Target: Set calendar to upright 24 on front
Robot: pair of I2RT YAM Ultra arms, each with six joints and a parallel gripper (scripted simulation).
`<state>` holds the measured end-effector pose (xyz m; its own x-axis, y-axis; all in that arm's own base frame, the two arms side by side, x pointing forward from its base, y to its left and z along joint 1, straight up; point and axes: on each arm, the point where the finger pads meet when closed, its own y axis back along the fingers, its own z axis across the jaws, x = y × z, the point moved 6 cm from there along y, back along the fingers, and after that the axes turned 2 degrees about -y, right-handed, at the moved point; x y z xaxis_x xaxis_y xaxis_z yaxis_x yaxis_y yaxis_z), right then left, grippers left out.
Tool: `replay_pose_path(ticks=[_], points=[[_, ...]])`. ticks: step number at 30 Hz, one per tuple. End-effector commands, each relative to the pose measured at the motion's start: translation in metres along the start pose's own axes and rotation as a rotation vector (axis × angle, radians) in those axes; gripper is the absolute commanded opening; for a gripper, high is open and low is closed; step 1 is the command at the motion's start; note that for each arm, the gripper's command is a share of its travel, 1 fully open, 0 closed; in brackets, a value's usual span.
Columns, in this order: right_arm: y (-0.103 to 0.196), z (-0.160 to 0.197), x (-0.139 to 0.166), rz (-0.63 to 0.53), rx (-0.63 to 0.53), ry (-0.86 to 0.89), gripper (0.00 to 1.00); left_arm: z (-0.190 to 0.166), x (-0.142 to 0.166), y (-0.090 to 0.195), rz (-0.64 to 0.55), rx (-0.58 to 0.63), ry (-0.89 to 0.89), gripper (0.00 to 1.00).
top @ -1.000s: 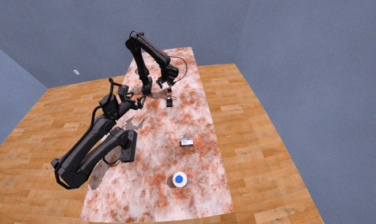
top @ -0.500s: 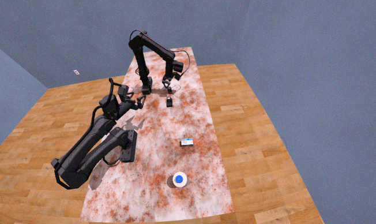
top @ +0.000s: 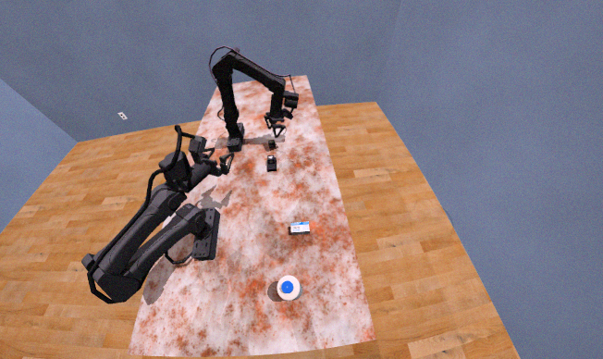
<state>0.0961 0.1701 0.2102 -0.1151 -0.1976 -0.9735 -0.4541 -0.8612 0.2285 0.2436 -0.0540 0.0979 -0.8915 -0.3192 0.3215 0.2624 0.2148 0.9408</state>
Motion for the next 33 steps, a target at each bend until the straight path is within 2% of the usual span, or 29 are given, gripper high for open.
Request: replay_pose_path(ticks=[1,2,6,9,24,28,33], points=[[0.005,0.001,-0.010,-0.030,-0.007,0.005,1.00,-0.004,-0.005,0.012,0.008,0.062,0.182,1.00],[0.005,0.001,-0.010,-0.030,-0.007,0.005,1.00,-0.004,-0.005,0.012,0.008,0.062,0.182,1.00],[0.005,0.001,-0.010,-0.030,-0.007,0.005,1.00,0.004,-0.014,0.017,0.032,0.115,0.362,1.00],[0.005,0.001,-0.010,-0.030,-0.007,0.005,1.00,0.008,-0.018,0.019,0.036,0.129,0.408,1.00],[0.005,0.001,-0.010,-0.030,-0.007,0.005,1.00,0.010,-0.019,0.018,0.019,0.126,0.392,1.00],[0.005,0.001,-0.010,-0.030,-0.007,0.005,1.00,-0.004,-0.024,0.022,-0.013,0.186,0.252,0.55],[0.005,0.001,-0.010,-0.030,-0.007,0.005,1.00,-0.032,-0.012,0.015,-0.023,0.224,-0.031,0.55]])
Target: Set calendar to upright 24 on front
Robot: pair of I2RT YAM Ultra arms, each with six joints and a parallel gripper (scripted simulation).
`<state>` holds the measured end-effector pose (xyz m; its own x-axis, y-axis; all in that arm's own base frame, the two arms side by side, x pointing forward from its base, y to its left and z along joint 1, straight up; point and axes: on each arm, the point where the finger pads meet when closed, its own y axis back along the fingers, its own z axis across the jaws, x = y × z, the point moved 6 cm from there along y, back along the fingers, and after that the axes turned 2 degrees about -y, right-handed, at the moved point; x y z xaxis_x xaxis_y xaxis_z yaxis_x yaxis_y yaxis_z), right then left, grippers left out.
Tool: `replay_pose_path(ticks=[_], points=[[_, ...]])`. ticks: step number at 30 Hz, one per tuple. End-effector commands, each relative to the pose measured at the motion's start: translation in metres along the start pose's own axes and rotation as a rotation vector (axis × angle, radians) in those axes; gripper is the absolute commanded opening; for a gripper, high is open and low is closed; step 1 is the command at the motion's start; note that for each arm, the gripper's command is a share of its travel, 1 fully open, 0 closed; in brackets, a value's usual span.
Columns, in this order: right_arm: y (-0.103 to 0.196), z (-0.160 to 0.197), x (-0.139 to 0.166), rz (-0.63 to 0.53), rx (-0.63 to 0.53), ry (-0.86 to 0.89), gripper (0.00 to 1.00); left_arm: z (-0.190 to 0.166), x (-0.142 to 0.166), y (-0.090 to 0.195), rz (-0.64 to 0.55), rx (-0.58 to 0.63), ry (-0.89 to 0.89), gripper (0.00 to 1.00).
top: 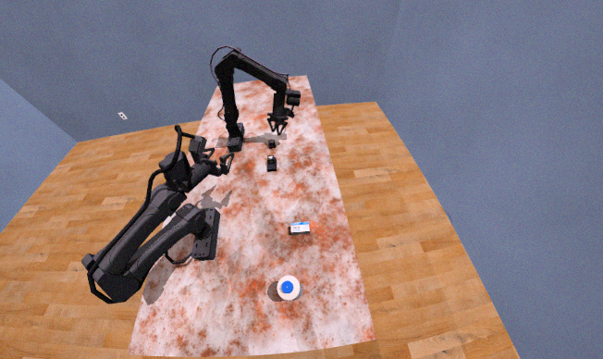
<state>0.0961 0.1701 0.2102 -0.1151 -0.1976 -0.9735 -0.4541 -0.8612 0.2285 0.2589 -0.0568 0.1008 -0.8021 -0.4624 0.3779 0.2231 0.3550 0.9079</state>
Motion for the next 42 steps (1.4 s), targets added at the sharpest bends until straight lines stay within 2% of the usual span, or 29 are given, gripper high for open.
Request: replay_pose_path(ticks=[1,3,8,18,21,27,35,37,42], points=[[0.005,0.001,-0.010,-0.030,-0.007,0.005,1.00,-0.029,0.007,0.004,-0.032,0.084,-0.260,0.55],[0.005,0.001,-0.010,-0.030,-0.007,0.005,1.00,-0.029,0.007,0.004,-0.032,0.084,-0.260,0.55],[0.005,0.001,-0.010,-0.030,-0.007,0.005,1.00,-0.048,0.022,-0.006,-0.031,0.084,-0.525,0.55],[0.005,0.001,-0.010,-0.030,-0.007,0.005,1.00,-0.071,0.049,-0.025,-0.046,0.011,-0.978,0.55],[0.005,0.001,-0.010,-0.030,-0.007,0.005,1.00,-0.072,0.050,-0.026,-0.049,0.001,-1.023,0.55],[0.005,0.001,-0.010,-0.030,-0.007,0.005,1.00,-0.082,0.070,-0.042,-0.057,-0.096,-1.358,0.55],[0.005,0.001,-0.010,-0.030,-0.007,0.005,1.00,-0.090,0.084,-0.054,-0.080,-0.239,-1.676,0.55],[0.005,0.001,-0.010,-0.030,-0.007,0.005,1.00,-0.090,0.084,-0.054,-0.080,-0.239,-1.676,0.55],[0.005,0.001,-0.010,-0.030,-0.007,0.005,1.00,-0.096,0.093,-0.061,-0.093,-0.367,-1.908,0.55]])
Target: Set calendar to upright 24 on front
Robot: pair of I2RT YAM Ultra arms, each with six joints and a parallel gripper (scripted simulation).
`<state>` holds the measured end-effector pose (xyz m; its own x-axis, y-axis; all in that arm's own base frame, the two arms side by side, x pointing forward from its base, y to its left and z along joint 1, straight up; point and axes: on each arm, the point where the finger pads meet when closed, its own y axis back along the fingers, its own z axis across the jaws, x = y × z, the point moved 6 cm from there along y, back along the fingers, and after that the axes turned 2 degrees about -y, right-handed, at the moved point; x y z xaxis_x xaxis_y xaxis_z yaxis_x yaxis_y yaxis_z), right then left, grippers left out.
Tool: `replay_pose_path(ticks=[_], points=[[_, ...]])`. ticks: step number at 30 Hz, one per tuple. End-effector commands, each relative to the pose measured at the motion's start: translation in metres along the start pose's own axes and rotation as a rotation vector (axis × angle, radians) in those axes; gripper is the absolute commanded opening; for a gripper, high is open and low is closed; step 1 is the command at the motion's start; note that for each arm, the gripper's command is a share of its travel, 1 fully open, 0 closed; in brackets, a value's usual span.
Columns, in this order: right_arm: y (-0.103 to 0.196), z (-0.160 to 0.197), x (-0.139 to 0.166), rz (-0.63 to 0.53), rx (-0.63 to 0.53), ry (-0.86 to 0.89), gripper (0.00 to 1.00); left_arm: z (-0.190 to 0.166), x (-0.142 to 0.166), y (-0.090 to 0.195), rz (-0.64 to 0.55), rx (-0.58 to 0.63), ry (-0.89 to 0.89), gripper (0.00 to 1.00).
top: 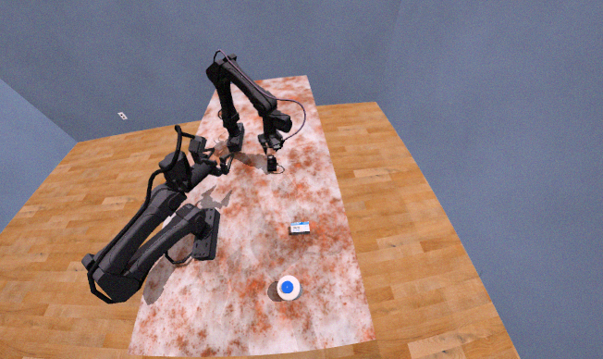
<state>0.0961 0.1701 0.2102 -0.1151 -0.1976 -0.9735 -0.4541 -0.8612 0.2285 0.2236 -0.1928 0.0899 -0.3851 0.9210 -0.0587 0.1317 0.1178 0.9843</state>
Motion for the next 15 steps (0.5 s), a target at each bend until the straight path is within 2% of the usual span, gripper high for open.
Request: replay_pose_path(ticks=[1,7,15], points=[[0.005,0.001,-0.010,-0.030,-0.007,0.005,1.00,-0.005,-0.007,0.006,-0.008,-0.112,-0.226,0.55],[0.005,0.001,-0.010,-0.030,-0.007,0.005,1.00,-0.013,-0.009,-0.008,0.084,-0.173,-0.432,0.55],[0.005,0.001,-0.010,-0.030,-0.007,0.005,1.00,-0.019,-0.009,-0.009,0.090,-0.155,-0.435,0.55]])
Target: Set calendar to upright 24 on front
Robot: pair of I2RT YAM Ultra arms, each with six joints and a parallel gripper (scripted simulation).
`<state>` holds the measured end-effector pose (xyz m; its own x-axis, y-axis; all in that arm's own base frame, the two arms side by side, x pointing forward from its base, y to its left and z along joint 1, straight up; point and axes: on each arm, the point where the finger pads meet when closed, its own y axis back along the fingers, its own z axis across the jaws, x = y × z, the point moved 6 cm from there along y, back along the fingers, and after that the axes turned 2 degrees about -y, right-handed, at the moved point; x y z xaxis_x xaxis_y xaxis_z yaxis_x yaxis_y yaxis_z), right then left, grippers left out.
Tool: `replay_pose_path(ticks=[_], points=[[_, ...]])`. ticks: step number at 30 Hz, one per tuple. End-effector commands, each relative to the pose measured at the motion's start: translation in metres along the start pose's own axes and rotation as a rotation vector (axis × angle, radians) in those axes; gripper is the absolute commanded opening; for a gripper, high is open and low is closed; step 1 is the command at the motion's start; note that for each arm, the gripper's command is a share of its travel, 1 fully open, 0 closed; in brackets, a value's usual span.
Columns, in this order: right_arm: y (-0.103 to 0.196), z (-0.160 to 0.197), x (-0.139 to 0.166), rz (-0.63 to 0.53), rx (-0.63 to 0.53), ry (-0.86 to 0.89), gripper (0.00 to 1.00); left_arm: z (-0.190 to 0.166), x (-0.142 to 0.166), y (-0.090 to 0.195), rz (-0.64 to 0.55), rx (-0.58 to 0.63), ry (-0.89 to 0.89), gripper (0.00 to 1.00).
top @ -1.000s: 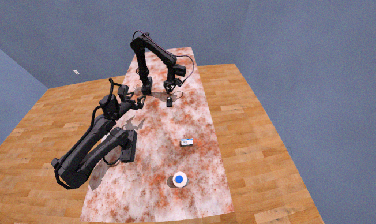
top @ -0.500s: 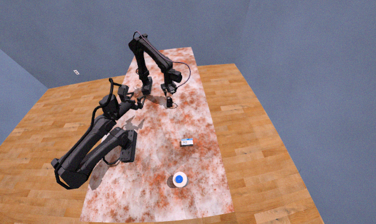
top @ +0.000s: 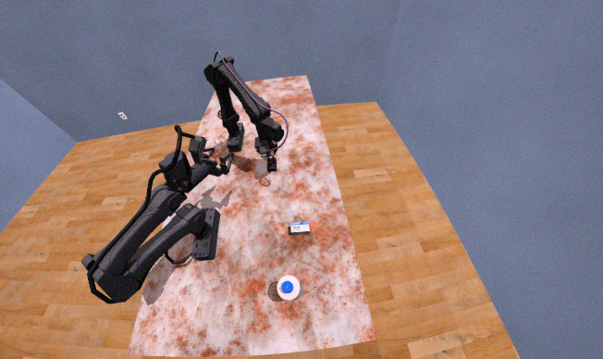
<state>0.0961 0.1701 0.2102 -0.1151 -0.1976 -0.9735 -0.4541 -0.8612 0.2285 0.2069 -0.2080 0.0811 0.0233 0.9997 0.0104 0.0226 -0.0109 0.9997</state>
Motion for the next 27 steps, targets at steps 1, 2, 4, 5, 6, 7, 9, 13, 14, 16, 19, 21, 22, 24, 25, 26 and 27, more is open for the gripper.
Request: replay_pose_path(ticks=[1,2,4,5,6,7,9,13,14,16,19,21,22,24,25,26,27], points=[[0.005,0.001,-0.010,-0.030,-0.007,0.005,1.00,0.002,-0.002,0.004,-0.015,-0.028,-0.021,0.55],[0.005,0.001,-0.010,-0.030,-0.007,0.005,1.00,0.002,-0.002,0.004,-0.015,-0.028,-0.021,0.55],[0.005,0.001,-0.010,-0.030,-0.007,0.005,1.00,0.002,-0.002,0.004,-0.015,-0.028,-0.021,0.55],[0.005,0.001,-0.010,-0.030,-0.007,0.005,1.00,0.003,-0.003,0.002,-0.021,-0.035,-0.021,0.55],[0.005,0.001,-0.010,-0.030,-0.007,0.005,1.00,0.004,-0.003,0.001,-0.021,-0.035,-0.020,0.55],[0.005,0.001,-0.010,-0.030,-0.007,0.005,1.00,0.004,-0.003,-0.003,-0.017,-0.030,-0.020,0.55],[0.005,0.001,-0.010,-0.030,-0.007,0.005,1.00,0.005,-0.003,-0.006,-0.015,-0.028,-0.026,0.55],[0.005,0.001,-0.010,-0.030,-0.007,0.005,1.00,0.007,-0.004,-0.011,-0.015,-0.028,-0.025,0.55],[0.005,0.001,-0.010,-0.030,-0.007,0.005,1.00,0.007,-0.004,-0.011,-0.015,-0.028,-0.025,0.55],[0.005,0.001,-0.010,-0.030,-0.007,0.005,1.00,0.007,-0.004,-0.013,-0.018,-0.031,-0.021,0.55],[0.005,0.001,-0.010,-0.030,-0.007,0.005,1.00,0.007,-0.004,-0.018,-0.015,-0.028,-0.021,0.55],[0.005,0.001,-0.010,-0.030,-0.007,0.005,1.00,0.007,-0.004,-0.021,-0.015,-0.028,-0.021,0.55],[0.005,0.001,-0.010,-0.030,-0.007,0.005,1.00,0.007,-0.004,-0.022,-0.015,-0.028,-0.021,0.55],[0.005,0.001,-0.010,-0.030,-0.007,0.005,1.00,0.007,-0.004,-0.025,-0.015,-0.028,-0.021,0.55],[0.005,0.001,-0.010,-0.030,-0.007,0.005,1.00,0.007,-0.004,-0.027,-0.015,-0.028,-0.021,0.55],[0.005,0.001,-0.010,-0.030,-0.007,0.005,1.00,0.007,-0.004,-0.028,-0.015,-0.028,-0.021,0.55],[0.005,0.001,-0.010,-0.030,-0.007,0.005,1.00,0.007,-0.004,-0.030,-0.015,-0.028,-0.021,0.55]])
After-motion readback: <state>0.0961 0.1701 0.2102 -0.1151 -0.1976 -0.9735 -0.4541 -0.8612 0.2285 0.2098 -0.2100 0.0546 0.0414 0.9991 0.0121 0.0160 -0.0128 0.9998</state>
